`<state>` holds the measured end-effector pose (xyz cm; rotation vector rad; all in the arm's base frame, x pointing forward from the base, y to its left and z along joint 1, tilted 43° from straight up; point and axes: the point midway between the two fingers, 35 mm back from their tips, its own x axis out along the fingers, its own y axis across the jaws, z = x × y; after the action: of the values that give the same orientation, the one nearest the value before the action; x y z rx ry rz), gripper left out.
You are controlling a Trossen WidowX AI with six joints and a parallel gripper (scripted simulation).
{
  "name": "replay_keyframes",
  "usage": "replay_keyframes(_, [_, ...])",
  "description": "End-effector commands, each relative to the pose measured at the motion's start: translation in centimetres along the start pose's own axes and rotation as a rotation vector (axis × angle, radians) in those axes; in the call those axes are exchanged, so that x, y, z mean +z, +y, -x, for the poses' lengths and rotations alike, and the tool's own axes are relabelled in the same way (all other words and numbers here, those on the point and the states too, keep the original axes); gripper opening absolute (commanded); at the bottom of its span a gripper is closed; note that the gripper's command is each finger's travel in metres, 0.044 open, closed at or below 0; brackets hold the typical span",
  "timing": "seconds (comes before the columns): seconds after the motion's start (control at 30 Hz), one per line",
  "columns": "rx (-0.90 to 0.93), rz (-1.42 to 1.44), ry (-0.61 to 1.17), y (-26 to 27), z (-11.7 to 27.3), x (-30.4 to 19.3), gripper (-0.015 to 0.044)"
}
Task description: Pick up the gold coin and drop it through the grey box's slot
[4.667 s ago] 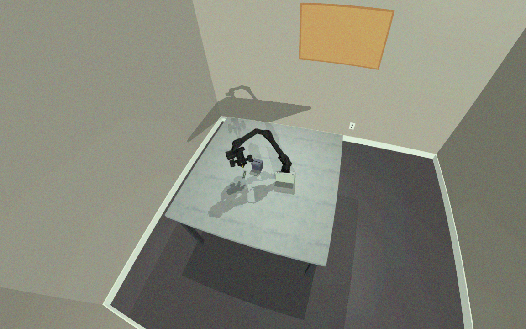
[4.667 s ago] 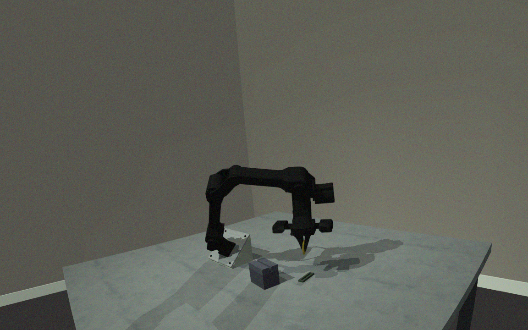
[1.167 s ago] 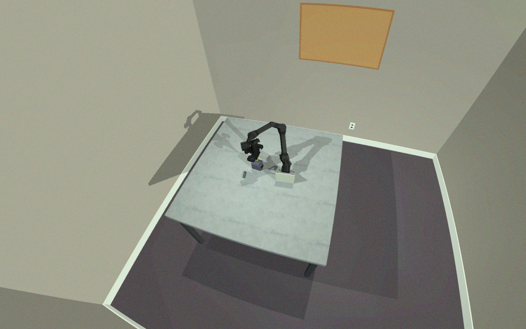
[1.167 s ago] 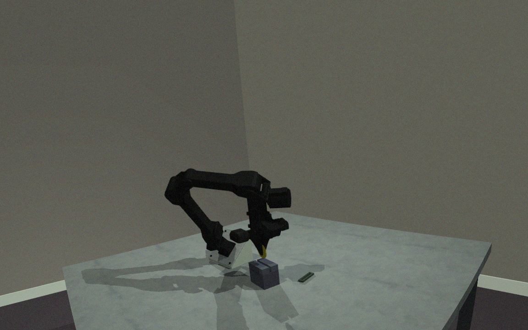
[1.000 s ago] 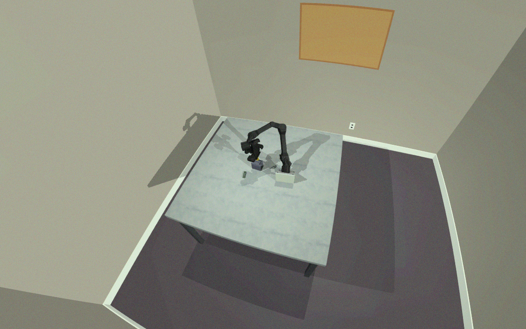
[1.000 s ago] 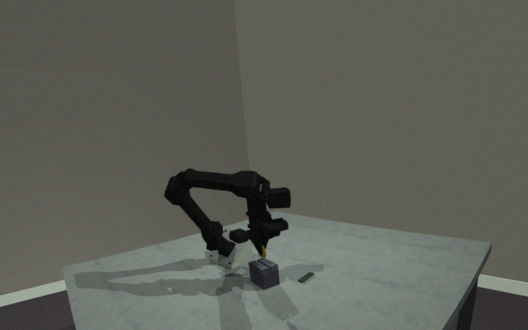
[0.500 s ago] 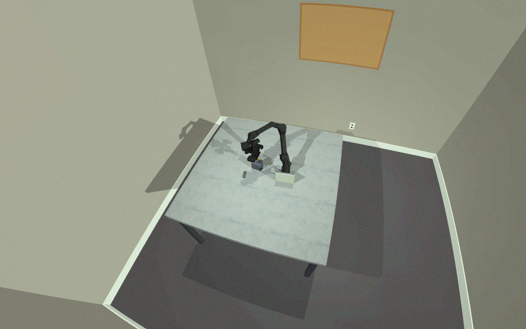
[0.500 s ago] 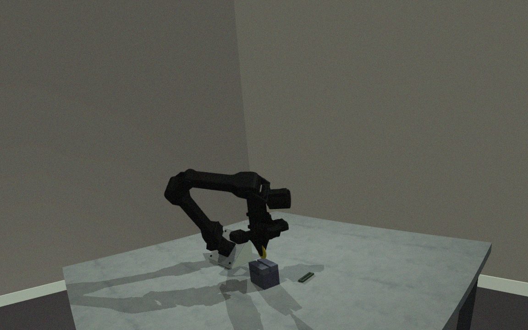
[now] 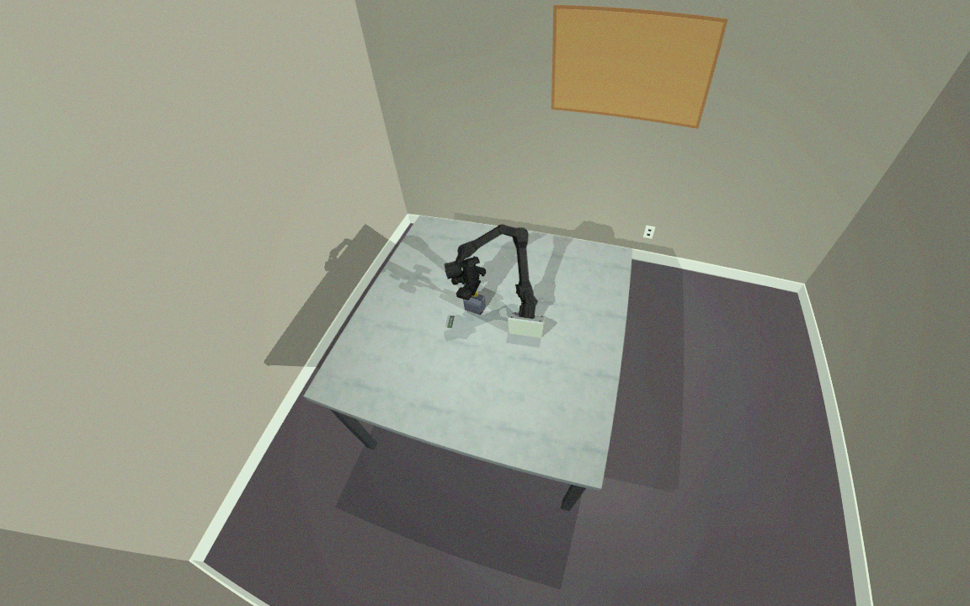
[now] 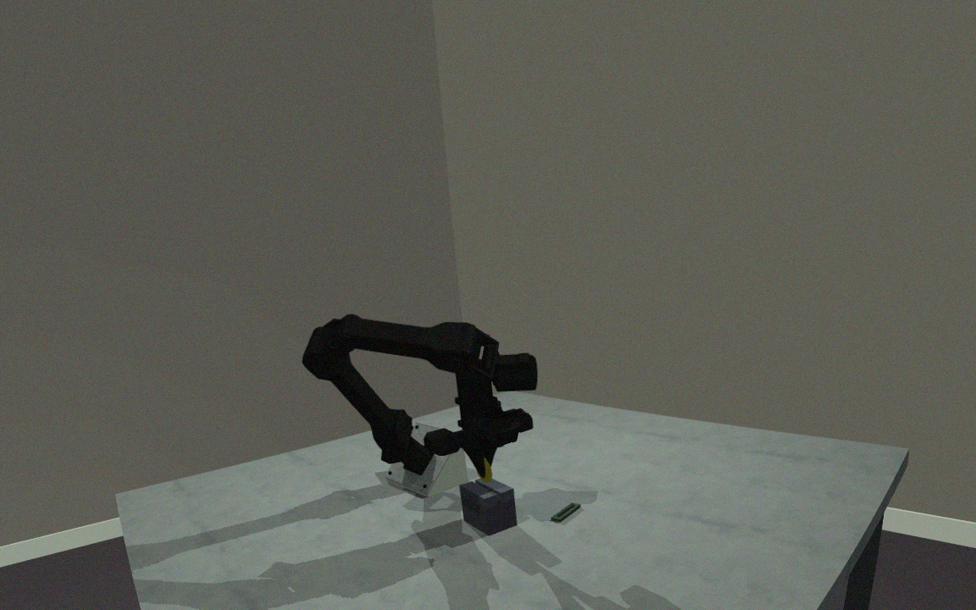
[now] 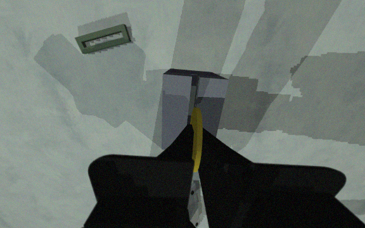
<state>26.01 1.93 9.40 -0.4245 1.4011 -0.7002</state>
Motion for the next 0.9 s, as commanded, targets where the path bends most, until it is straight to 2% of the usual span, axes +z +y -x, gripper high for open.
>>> replay_keyframes(0.0, [-0.005,0.006,-0.002,-0.06,-0.27,-0.09,0.0000])
replay_keyframes(0.53, [-0.005,0.006,-0.002,-0.05,-1.00,-0.08,0.0000])
replay_keyframes(0.73, [0.000,0.001,-0.001,0.02,-0.77,0.01,0.0157])
replay_keyframes(0.87, [0.000,0.001,-0.001,0.02,-0.77,0.01,0.0161])
